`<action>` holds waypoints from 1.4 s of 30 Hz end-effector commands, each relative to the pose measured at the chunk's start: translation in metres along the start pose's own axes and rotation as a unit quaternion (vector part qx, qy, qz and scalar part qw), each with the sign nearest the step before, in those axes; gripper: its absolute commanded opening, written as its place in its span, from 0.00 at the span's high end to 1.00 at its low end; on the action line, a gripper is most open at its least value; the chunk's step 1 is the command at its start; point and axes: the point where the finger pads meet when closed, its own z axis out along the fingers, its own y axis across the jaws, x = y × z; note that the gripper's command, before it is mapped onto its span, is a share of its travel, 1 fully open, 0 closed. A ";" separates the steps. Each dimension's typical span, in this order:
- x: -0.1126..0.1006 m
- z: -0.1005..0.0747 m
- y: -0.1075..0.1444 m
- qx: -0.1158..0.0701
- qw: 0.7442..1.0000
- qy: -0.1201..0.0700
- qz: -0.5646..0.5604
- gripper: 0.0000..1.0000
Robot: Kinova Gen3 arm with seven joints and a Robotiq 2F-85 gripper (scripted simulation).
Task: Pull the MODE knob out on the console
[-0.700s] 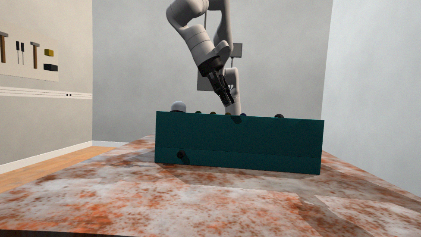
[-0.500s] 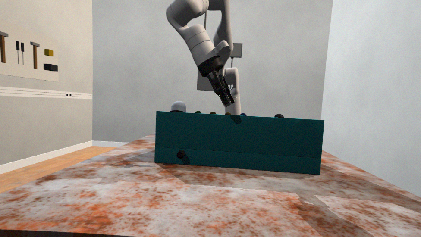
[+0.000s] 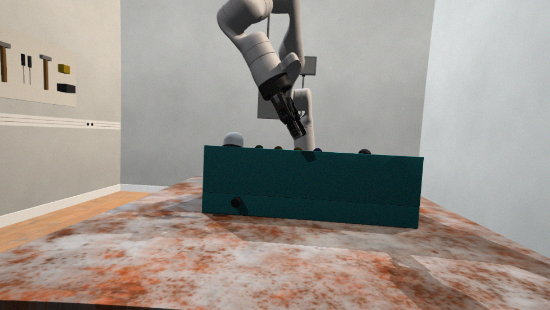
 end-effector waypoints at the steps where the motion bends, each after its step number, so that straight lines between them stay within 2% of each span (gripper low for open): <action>1: 0.002 -0.003 0.000 -0.001 1.000 0.000 -0.001 0.00; 6: 0.007 -0.013 -0.006 -0.001 1.000 0.000 -0.001 0.00; 11: 0.019 -0.036 -0.018 -0.001 1.000 0.000 -0.001 0.00; 13: 0.019 -0.036 -0.018 -0.001 1.000 0.000 -0.001 0.00; 28: 0.072 -0.140 -0.073 -0.001 1.000 0.000 -0.001 0.00; 30: 0.072 -0.140 -0.073 -0.001 1.000 0.000 -0.001 0.00; 37: 0.085 -0.166 -0.087 -0.001 1.000 0.000 -0.001 0.00; 42: 0.088 -0.172 -0.091 -0.001 1.000 0.000 -0.001 0.00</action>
